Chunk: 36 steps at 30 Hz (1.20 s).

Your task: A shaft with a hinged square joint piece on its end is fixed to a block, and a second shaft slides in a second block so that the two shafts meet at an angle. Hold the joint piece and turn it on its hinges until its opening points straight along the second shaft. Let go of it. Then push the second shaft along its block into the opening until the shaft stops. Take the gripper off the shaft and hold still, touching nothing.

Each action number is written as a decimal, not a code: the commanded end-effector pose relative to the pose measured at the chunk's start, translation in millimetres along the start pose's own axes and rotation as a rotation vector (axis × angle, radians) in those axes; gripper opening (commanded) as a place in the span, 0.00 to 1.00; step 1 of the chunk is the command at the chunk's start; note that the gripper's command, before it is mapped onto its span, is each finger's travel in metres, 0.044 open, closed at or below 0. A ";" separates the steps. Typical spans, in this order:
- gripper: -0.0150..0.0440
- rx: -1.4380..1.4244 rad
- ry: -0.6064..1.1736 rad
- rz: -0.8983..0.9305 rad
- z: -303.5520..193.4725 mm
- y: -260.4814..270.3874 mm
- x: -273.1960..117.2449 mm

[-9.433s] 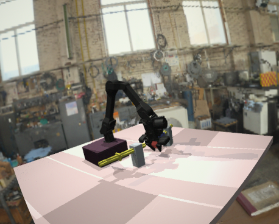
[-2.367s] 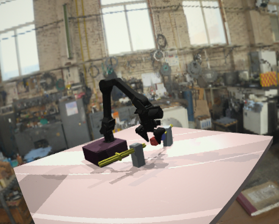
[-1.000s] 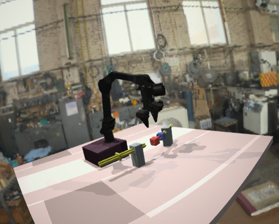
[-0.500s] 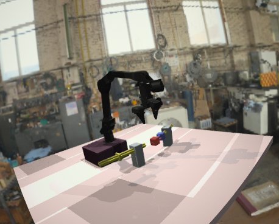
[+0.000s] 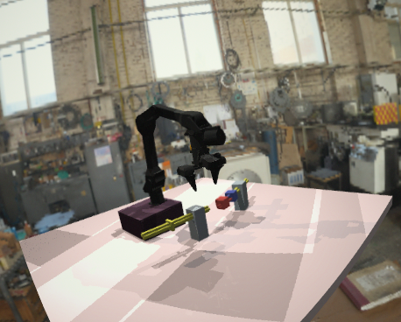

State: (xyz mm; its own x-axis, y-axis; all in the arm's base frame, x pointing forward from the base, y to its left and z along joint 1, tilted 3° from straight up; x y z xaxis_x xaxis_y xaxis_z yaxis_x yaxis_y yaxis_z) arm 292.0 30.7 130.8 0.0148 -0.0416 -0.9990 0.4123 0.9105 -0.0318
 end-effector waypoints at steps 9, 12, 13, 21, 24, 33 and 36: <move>1.00 0.367 0.015 0.017 -0.7 -2.5 6.6; 1.00 0.459 0.018 0.020 -0.6 -2.8 7.8; 1.00 0.490 0.020 0.021 -0.6 -2.8 8.2; 1.00 0.735 0.032 0.029 -0.5 -3.5 11.4; 1.00 0.827 0.037 0.031 -0.4 -3.7 12.6; 1.00 1.102 0.054 0.036 -0.3 -4.4 16.2; 1.00 1.194 0.061 0.037 -0.2 -4.6 17.4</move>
State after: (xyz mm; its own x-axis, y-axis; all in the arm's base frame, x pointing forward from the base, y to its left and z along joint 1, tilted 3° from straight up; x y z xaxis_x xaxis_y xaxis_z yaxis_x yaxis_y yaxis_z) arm 291.6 25.5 116.6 0.0187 0.0143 -0.9997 0.9980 0.0600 0.0195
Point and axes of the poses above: the point midway between the two fingers, 35 mm back from their tips, its own x axis out along the fingers, its own y axis across the jaws, z = x × y, the point moved 1 cm from there along -x, back along the fingers, and after that the axes turned 13 degrees about x, right-handed, at the moved point
